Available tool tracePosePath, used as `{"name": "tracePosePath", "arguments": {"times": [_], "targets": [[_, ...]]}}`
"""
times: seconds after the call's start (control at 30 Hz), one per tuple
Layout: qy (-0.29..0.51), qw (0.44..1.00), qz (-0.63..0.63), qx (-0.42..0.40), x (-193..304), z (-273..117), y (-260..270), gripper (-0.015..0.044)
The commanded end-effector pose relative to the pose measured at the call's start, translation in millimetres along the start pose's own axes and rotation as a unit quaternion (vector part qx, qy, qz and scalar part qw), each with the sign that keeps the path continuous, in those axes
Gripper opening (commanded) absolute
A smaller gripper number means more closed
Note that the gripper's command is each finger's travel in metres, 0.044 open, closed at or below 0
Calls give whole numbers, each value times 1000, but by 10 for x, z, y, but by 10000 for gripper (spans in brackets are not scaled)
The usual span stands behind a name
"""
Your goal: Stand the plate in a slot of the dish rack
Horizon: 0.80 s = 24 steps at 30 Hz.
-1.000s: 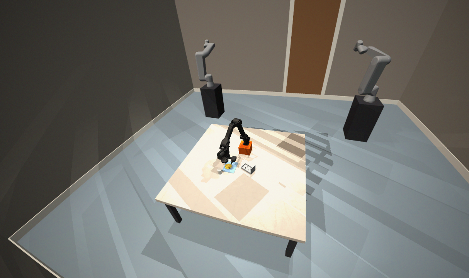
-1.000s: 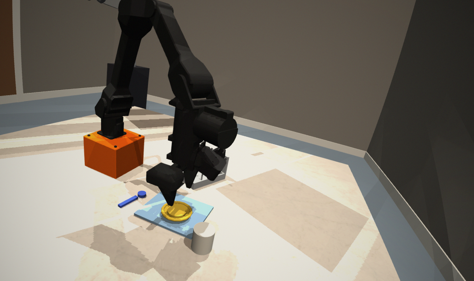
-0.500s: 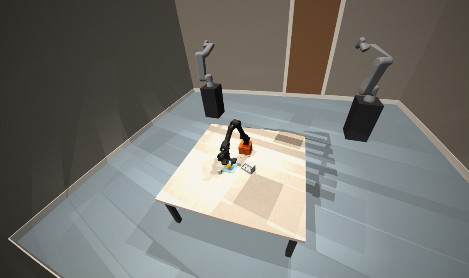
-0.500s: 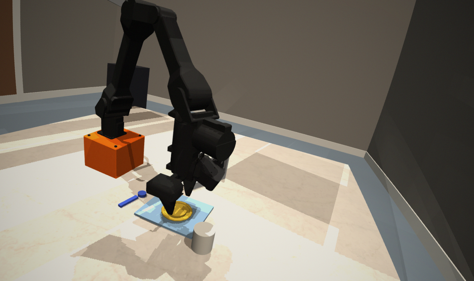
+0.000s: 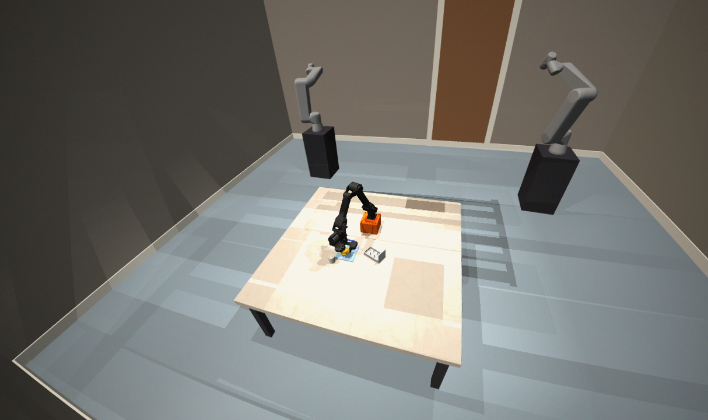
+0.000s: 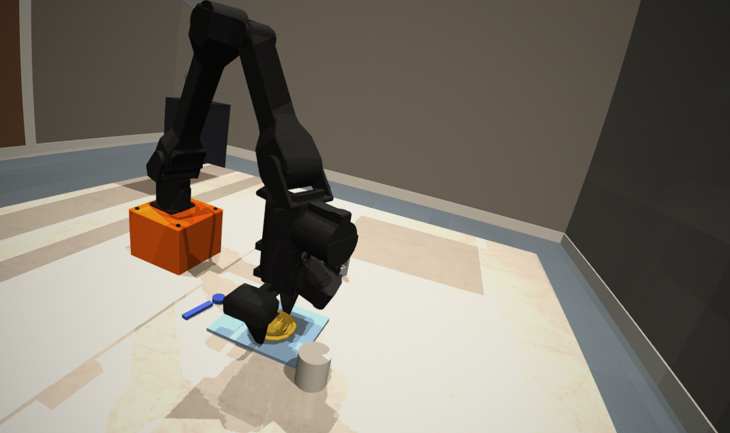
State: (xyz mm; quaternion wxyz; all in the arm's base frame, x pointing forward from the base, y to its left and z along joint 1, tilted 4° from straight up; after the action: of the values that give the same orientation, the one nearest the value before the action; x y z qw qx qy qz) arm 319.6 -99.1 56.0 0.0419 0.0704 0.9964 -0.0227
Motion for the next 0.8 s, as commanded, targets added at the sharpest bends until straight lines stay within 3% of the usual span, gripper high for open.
{"name": "tracePosePath", "arguments": {"times": [0.0, 0.27, 0.6, 0.77], "targets": [[2, 1000, -2, 3, 20, 51, -5, 400], [2, 1000, -2, 3, 20, 51, -5, 400], [2, 1000, -2, 3, 20, 51, -5, 333], [2, 1000, -2, 3, -25, -100, -10, 202]]}}
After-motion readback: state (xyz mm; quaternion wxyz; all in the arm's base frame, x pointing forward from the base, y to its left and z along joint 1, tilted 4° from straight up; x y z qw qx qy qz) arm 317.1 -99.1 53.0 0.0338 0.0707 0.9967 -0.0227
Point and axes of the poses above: the point midway between the two fingers, 35 mm back from their tips, its own z axis out along the fingers, its own y axis across the jaws, x = y × z, the point moved 8 cm from there along -z, back along the fingers, and after that the axes turned 11 degrees about z, right-handed, at the moved point
